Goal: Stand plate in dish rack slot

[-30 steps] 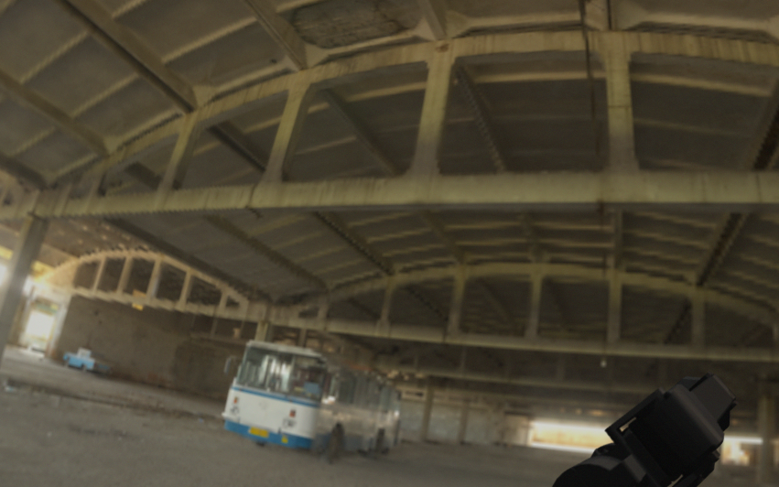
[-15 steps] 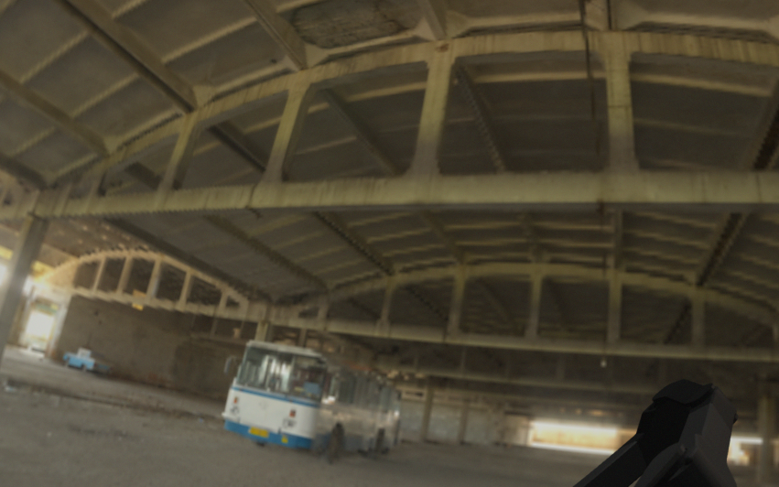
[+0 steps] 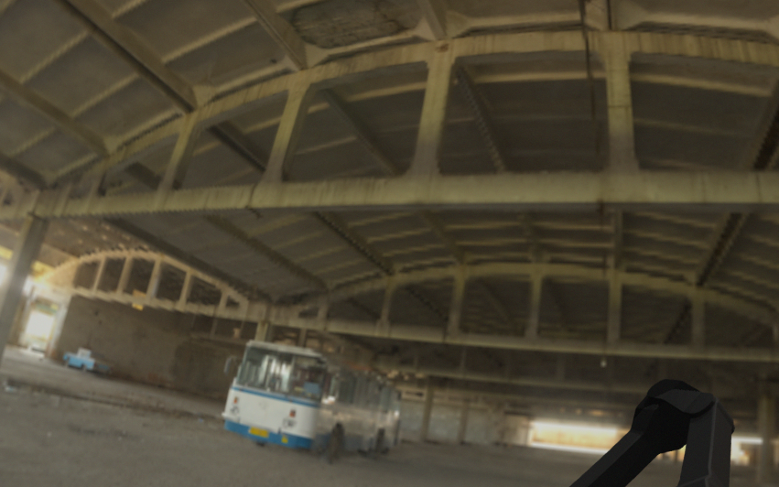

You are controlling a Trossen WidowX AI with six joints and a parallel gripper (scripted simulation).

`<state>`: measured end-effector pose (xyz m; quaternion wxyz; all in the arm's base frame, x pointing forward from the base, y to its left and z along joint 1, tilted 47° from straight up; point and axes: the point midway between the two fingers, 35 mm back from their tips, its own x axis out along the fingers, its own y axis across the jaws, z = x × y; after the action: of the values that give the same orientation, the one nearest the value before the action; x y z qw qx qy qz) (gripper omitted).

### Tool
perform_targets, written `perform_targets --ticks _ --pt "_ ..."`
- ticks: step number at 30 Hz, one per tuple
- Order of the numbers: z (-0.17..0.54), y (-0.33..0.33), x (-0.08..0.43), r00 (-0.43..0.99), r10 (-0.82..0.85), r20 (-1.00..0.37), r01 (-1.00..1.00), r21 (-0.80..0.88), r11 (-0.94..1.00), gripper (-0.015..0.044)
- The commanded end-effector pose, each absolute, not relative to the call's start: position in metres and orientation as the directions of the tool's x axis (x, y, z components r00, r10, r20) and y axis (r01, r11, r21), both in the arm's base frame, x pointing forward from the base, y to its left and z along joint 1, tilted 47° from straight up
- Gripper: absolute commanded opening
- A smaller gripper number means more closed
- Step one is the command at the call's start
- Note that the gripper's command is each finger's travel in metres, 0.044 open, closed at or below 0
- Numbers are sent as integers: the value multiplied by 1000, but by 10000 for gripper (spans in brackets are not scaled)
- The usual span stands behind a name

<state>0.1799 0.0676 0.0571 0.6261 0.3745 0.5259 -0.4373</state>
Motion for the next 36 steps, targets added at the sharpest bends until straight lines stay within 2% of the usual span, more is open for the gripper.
perform_targets --ticks 1,18,36 --pt "56 70 183 140 -194 -971 926 60 372 0" --pt "55 87 194 457 -282 -844 807 260 530 0" --pt "70 113 195 755 -230 -615 592 486 644 0"
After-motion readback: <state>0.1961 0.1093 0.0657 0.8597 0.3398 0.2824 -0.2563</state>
